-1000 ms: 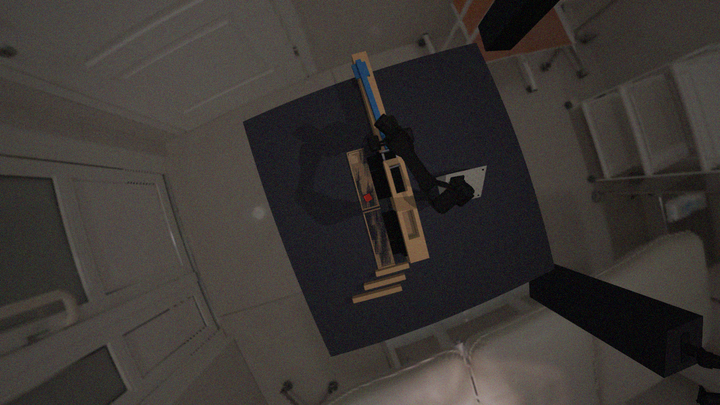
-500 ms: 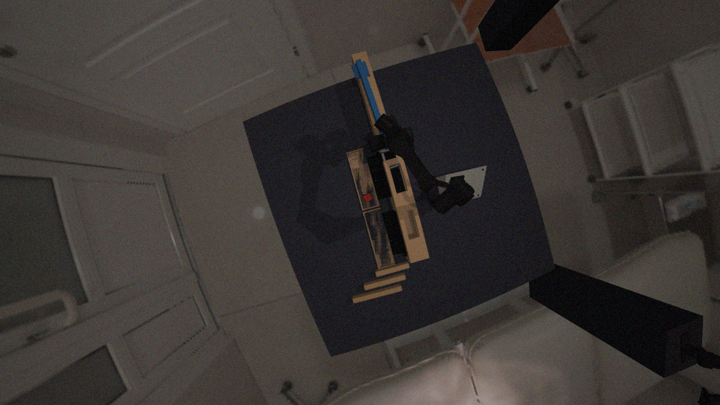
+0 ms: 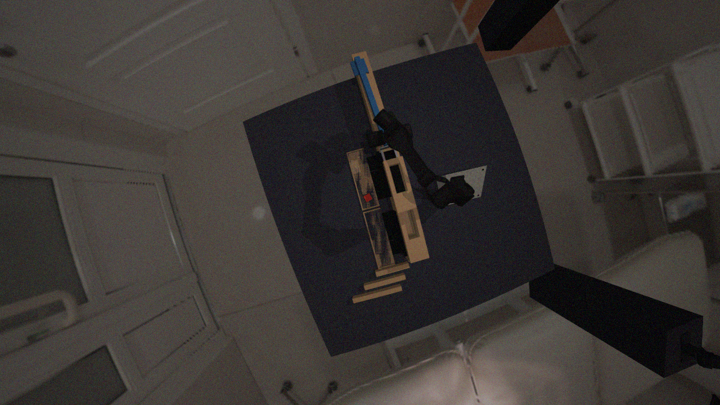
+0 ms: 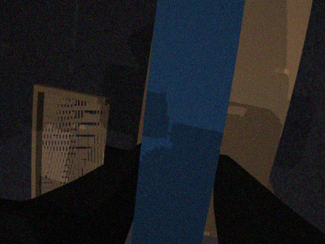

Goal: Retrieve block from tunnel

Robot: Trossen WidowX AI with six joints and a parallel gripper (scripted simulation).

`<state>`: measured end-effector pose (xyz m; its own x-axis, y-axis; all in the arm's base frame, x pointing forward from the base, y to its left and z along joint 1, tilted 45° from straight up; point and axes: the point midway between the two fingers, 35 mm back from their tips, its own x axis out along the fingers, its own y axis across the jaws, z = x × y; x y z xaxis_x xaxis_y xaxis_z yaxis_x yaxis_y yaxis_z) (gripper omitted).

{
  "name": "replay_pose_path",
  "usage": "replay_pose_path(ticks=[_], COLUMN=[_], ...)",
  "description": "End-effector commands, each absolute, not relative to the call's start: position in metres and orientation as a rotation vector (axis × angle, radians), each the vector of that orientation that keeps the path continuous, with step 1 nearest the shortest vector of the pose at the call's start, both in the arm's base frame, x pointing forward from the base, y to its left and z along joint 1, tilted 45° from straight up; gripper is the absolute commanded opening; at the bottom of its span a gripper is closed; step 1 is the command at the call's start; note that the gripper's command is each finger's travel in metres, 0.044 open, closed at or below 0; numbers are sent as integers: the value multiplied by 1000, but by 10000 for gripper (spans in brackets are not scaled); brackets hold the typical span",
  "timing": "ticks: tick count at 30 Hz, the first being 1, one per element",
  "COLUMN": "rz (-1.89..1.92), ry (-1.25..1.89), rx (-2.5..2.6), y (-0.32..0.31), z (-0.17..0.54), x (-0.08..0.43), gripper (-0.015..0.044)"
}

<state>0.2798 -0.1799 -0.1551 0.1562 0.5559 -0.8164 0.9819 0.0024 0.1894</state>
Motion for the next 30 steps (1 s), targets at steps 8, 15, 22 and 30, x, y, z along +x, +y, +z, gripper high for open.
replay_pose_path(ticks=[8, 15, 22, 30], rz=[-692, -696, -696, -696], ry=[1500, 1494, 1495, 1494], rx=[1656, 1660, 1663, 1663], y=[-182, -203, -191, -187], z=[-152, -131, -120, -122], x=[280, 281, 280, 280], gripper=[236, 420, 440, 440])
